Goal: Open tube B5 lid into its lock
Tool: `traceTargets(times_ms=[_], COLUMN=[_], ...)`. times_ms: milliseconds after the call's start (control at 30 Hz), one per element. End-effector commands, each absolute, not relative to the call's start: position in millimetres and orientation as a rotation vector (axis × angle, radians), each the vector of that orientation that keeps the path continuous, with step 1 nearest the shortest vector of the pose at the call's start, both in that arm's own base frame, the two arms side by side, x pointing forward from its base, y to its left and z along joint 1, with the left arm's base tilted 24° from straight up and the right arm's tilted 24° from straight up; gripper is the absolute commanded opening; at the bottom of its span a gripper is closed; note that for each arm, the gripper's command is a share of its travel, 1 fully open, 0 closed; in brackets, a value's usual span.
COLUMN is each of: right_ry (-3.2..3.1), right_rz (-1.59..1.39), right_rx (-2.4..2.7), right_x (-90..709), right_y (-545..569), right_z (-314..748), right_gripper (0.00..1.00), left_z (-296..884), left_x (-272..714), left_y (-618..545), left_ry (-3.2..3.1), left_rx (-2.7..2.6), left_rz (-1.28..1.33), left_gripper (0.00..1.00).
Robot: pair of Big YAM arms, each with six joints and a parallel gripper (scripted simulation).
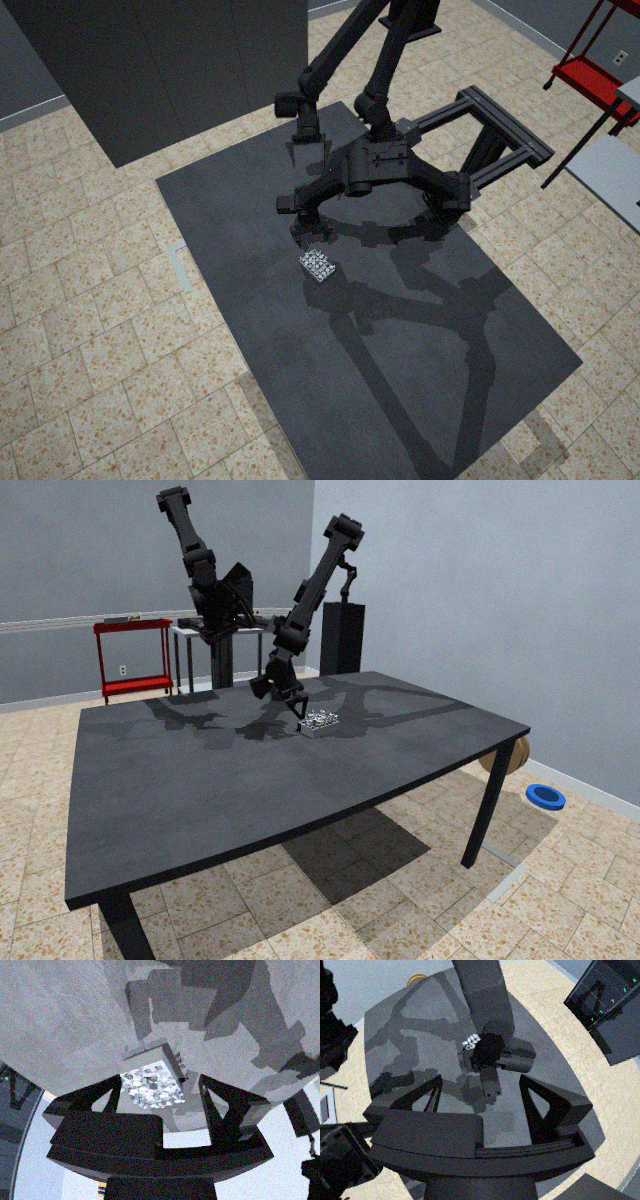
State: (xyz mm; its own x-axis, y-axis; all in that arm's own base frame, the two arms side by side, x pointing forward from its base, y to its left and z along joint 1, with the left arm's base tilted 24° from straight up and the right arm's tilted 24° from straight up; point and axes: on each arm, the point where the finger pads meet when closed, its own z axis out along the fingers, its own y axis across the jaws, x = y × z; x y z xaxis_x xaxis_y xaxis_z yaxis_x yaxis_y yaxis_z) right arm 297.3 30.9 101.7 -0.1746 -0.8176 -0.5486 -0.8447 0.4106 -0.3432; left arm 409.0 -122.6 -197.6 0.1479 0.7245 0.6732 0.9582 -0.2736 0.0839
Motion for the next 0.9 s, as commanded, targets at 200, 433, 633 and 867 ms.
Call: traceTargets(times_ms=[200,433,633,867], right_ry=[1.969,1.969,1.969,1.969], right_rz=[0.038,0.038,0.038,0.038], right_rx=[-1.409,-1.409,-1.409,-1.409], right_x=[304.5,304.5,304.5,304.5], right_y=[30.7,30.7,30.7,30.7], right_z=[111.7,111.7,111.7,111.7], right_gripper=[1.0,1.0,1.0,1.0], left_z=[-174.1,-163.7,-159.7,-145.4], left_x=[429.0,447.7,449.6,453.8], left_y=[-133.7,-123.5,-116.5,-98.2], left_ry=[-1.96,-2.309,-2.517,-2.839], left_rx=[-1.936,-1.754,-1.581,-1.234], left_rz=[-0.946,-0.89,-0.862,-0.772], left_gripper=[0.32,0.0,0.0,0.0])
